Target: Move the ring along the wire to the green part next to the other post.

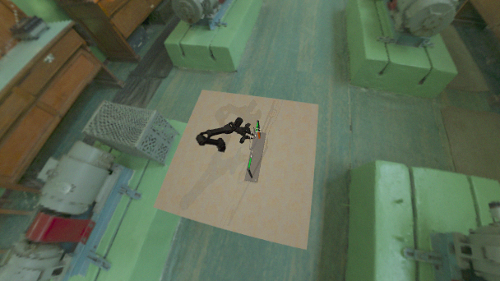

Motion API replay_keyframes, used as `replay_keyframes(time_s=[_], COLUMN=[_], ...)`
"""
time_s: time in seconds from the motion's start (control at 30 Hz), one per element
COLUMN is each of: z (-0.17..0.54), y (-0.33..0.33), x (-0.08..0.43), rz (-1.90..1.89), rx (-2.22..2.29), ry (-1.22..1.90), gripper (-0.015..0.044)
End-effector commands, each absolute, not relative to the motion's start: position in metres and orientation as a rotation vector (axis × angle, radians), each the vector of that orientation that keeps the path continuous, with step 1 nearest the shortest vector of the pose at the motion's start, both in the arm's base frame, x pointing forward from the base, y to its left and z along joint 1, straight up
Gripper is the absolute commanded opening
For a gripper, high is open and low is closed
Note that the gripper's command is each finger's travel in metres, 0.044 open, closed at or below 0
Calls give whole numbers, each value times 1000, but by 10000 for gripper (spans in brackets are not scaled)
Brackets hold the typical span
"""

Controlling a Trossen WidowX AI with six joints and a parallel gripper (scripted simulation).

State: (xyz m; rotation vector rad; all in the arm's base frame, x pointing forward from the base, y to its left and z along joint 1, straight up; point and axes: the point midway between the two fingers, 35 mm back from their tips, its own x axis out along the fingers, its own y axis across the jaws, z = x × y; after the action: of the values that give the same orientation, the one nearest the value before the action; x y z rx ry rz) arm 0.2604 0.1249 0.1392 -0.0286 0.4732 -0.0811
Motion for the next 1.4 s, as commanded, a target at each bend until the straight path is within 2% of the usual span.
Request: replay_keyframes(time_s=[0.0,0.27,1.3,1.37], z=[150,160,161,161], y=[127,127,127,128], x=[249,227,226,221], rz=[-83,-84,-84,-81], rx=[-14,-16,-16,-20], ry=[463,458,458,466], gripper=[160,160,160,213])
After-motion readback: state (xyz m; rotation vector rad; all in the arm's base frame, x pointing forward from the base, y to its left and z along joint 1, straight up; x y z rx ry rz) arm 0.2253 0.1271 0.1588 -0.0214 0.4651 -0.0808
